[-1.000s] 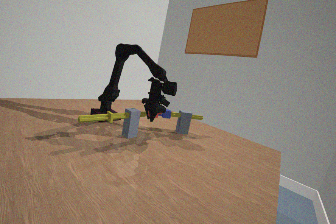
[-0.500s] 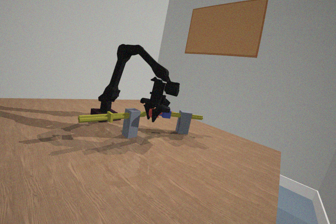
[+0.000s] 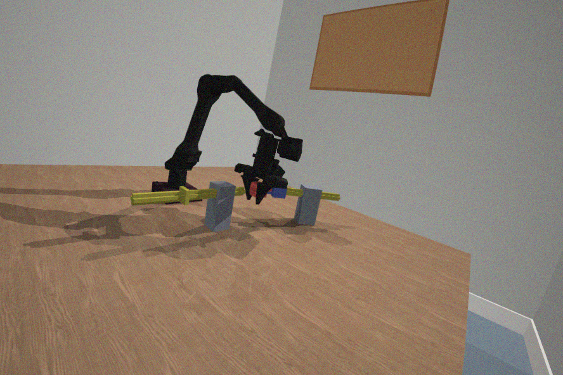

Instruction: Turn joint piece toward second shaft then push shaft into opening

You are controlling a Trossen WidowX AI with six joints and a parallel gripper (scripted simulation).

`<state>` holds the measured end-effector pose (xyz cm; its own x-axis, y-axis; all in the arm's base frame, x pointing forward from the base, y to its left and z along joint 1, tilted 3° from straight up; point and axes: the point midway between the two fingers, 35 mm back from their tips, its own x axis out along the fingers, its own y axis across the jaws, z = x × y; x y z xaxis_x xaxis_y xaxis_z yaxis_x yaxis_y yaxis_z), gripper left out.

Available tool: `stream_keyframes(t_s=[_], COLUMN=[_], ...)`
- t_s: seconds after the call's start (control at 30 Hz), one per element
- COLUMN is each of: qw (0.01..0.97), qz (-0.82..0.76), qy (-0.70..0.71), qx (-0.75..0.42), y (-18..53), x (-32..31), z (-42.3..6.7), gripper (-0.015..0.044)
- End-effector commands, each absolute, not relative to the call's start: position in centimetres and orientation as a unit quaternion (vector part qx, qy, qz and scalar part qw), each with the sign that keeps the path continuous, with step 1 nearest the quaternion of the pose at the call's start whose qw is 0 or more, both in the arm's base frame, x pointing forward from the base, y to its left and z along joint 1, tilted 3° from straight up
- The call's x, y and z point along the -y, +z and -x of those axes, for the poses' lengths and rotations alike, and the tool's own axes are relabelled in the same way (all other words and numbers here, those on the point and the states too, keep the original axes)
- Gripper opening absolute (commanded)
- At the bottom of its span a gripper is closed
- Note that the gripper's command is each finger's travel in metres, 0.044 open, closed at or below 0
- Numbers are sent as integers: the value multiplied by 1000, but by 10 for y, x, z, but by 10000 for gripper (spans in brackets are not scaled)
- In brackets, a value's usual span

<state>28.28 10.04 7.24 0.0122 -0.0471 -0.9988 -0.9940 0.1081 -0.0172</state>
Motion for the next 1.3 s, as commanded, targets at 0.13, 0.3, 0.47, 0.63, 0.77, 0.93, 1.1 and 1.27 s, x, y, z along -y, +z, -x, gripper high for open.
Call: stream_keyframes(t_s=[0.13, 0.3, 0.47, 0.63, 0.77, 0.93, 1.1, 1.27], qw=[518, 518, 518, 518, 518, 518, 518, 518], qz=[487, 487, 487, 487, 487, 487, 487, 487], qy=[457, 457, 457, 457, 457, 457, 457, 457], qx=[-534, -534, -534, -534, -534, -534, -534, -534], y=[72, 72, 72, 72, 72, 72, 72, 72], x=[-100, -100, -100, -100, -100, -100, -100, -100], z=[-283, -283, -283, -283, -283, -283, -283, -283], gripper=[0, 0, 131, 199, 304, 436, 440, 440])
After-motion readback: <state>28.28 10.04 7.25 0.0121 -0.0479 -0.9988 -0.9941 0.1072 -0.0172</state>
